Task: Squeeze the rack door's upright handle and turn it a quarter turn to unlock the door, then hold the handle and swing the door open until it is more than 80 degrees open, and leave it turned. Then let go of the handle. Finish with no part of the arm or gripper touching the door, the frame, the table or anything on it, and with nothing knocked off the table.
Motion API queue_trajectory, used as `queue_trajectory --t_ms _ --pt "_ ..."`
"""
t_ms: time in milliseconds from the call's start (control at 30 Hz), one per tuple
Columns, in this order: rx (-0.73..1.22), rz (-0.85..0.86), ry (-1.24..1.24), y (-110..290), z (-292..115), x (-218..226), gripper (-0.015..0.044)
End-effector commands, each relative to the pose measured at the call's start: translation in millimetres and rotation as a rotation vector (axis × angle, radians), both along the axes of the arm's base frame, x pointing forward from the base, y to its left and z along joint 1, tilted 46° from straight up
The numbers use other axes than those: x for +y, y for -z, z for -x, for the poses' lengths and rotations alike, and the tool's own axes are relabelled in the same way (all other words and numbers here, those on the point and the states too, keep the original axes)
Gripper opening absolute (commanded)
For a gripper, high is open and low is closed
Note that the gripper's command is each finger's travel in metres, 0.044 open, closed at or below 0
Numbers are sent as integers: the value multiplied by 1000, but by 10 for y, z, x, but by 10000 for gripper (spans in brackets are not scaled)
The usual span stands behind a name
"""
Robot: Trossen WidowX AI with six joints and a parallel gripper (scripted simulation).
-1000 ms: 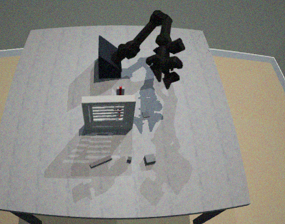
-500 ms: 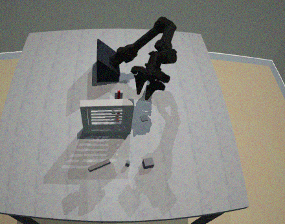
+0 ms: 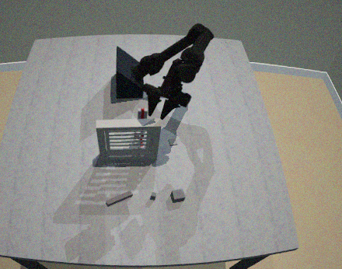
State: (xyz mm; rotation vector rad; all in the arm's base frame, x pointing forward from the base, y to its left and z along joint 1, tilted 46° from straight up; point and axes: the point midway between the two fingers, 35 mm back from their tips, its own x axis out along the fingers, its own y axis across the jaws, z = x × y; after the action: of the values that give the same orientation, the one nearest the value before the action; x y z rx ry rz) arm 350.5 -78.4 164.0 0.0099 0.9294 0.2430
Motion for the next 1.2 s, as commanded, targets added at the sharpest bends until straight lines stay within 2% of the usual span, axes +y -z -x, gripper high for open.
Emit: queue_trajectory --t_ms 0,433,833,1167 --pt "125 -62 -18 188 118 -104 281" --pt "335 -315 -72 364 339 -250 281" --pt "443 -602 -79 356 485 -402 281" --pt "458 -619 -78 379 483 -385 281"
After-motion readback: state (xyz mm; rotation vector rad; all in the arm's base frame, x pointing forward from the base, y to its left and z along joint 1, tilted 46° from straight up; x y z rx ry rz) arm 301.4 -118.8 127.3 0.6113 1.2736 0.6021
